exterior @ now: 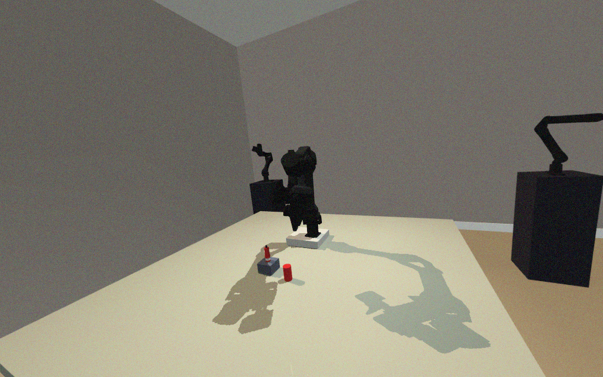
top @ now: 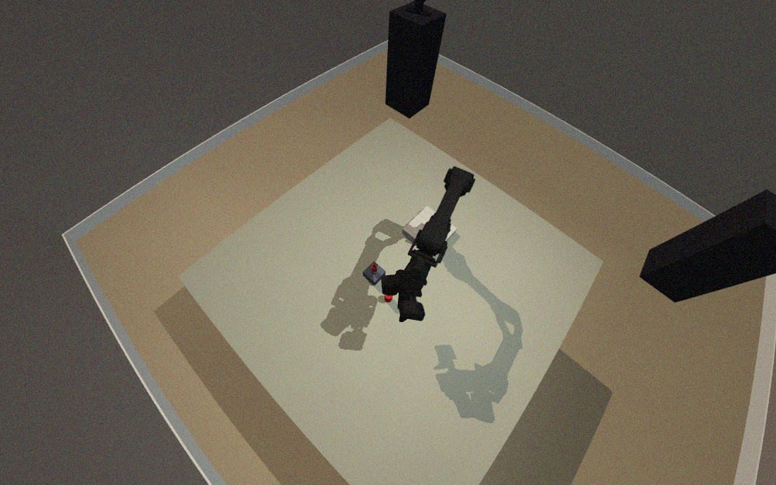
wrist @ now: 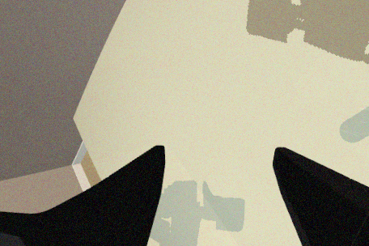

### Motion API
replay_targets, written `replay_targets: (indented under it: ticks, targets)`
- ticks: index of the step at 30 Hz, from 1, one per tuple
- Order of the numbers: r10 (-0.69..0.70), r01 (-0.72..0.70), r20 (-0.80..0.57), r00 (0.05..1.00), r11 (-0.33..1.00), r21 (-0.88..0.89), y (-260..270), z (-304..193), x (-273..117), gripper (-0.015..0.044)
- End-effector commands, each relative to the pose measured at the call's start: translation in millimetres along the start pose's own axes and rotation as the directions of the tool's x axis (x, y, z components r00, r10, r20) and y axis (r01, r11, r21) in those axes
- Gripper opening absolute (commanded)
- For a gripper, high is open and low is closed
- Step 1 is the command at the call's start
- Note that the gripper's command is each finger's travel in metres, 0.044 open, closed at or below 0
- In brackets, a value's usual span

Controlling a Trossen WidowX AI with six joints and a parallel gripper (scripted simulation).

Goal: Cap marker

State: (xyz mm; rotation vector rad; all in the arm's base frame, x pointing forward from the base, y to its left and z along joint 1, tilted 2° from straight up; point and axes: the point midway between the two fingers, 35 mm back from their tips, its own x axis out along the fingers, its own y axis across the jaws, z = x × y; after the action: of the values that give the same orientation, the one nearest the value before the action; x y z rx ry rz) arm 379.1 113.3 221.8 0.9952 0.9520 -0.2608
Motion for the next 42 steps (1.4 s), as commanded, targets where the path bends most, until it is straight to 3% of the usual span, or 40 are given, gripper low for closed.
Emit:
replay_targets:
  ticks: [1,7,42]
  targets:
    - [-0.269,0.275,-0.056,0.961,0.941,0.2,-55,16,26,0.0252]
    - [-0.575,0.598,-0.198,0.794,0.683,0.418,-128,27,38,0.0252]
    - [-0.582,0.607,-0.203,0.787,0.673,0.423,-170,7,88,0.0252]
